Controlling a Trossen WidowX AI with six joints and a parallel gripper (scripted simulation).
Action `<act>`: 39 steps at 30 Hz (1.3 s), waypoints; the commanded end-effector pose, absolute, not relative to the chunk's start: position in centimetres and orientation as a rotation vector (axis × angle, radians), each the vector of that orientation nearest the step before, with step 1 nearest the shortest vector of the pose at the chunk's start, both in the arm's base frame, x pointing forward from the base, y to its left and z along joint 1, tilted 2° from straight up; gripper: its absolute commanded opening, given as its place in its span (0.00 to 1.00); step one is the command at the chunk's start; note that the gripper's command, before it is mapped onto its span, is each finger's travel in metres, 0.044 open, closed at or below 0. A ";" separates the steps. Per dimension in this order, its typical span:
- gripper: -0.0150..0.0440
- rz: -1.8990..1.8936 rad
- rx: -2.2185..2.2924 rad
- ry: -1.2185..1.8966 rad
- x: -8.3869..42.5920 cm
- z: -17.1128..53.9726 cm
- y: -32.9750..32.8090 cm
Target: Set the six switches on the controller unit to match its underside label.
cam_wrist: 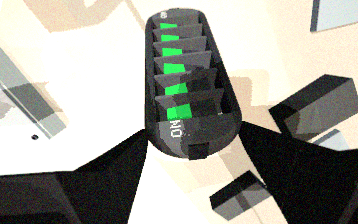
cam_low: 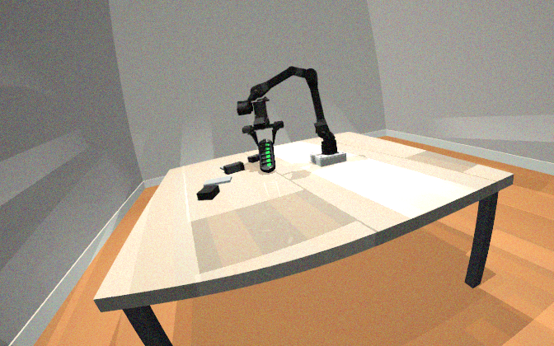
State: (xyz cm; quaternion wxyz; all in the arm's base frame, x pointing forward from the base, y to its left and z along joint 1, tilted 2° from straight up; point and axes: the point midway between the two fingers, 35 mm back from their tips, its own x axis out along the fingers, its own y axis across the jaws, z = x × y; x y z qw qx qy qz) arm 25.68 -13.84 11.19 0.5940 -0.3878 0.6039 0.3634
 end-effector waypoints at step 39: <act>0.83 0.862 -0.900 1.402 24.5 9.0 -16.0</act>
